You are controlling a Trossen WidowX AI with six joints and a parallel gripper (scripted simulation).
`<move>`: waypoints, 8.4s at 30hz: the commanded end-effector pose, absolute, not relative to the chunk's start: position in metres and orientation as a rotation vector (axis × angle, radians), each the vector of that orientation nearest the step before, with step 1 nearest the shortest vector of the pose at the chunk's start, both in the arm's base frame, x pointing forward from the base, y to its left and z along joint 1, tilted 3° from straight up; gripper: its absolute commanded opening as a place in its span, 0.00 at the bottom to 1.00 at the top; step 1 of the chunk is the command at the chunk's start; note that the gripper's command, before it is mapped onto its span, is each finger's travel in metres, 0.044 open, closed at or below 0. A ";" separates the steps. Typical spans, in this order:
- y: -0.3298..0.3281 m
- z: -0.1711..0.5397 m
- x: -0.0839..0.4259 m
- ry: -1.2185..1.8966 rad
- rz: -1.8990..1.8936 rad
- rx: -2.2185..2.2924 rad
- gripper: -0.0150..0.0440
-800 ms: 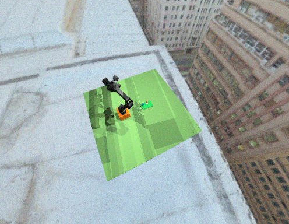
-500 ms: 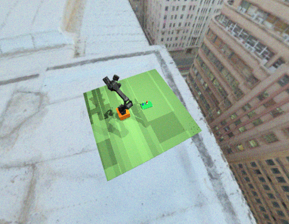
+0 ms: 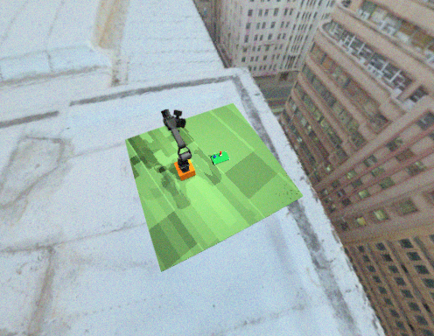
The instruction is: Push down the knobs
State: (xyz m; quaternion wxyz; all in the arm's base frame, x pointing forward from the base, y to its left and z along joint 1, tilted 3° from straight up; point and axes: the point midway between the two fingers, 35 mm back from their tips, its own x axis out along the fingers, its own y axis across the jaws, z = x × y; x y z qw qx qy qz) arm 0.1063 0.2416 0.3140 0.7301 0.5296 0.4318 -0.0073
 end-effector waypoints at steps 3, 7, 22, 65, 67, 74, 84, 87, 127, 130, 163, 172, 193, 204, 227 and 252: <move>0.239 0.287 0.146 0.920 -0.096 0.980 0.25; 0.232 0.269 0.174 0.916 -0.158 0.871 0.25; 0.159 0.186 0.265 1.067 -0.366 0.508 0.25; 0.007 0.051 0.317 1.496 -0.195 0.151 0.25; 0.007 0.047 0.317 1.496 -0.195 0.151 0.25; 0.007 0.040 0.317 1.496 -0.195 0.151 0.25; 0.007 0.040 0.317 1.496 -0.195 0.151 0.25; 0.007 0.039 0.317 1.496 -0.195 0.151 0.25; 0.007 0.031 0.318 1.496 -0.195 0.151 0.25; 0.007 0.031 0.318 1.496 -0.195 0.151 0.25; 0.006 0.022 0.318 1.496 -0.195 0.151 0.25; 0.006 0.017 0.319 1.496 -0.195 0.151 0.25; 0.006 0.013 0.319 1.496 -0.195 0.151 0.25; 0.006 0.008 0.319 1.496 -0.195 0.151 0.25; 0.006 0.004 0.319 1.496 -0.195 0.151 0.25; 0.006 0.004 0.320 1.496 -0.195 0.151 0.25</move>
